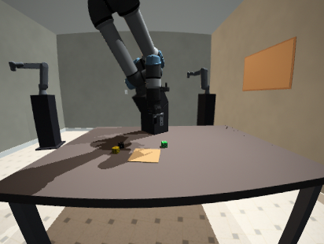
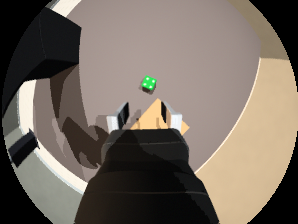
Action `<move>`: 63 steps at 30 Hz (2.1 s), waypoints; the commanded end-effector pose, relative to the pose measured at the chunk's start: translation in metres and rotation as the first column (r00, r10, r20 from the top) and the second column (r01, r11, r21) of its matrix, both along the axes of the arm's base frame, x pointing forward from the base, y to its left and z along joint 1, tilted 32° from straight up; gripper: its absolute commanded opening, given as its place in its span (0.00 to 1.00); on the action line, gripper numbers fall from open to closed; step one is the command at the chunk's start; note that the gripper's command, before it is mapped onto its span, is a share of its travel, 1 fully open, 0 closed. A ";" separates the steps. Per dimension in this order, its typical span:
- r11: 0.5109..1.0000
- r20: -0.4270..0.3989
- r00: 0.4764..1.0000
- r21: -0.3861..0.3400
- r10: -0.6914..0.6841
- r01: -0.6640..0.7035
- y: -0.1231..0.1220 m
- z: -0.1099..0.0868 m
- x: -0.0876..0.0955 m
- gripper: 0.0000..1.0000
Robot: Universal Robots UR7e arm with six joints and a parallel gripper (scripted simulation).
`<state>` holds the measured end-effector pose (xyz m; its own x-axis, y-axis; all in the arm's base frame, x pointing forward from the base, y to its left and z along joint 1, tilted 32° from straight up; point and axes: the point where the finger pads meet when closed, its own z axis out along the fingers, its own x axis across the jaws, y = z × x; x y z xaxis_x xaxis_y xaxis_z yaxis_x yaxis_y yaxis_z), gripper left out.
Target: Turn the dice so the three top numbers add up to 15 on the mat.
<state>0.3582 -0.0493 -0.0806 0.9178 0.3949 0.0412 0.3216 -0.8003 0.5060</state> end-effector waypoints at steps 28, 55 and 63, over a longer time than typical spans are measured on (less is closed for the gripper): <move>0.781 0.271 0.733 0.268 -0.624 0.565 -0.194 0.105 -0.003 1.00; 0.760 0.282 0.707 0.283 -0.649 0.585 -0.202 0.109 -0.005 1.00; 0.703 0.296 0.638 0.327 -0.711 0.631 -0.203 0.107 -0.003 1.00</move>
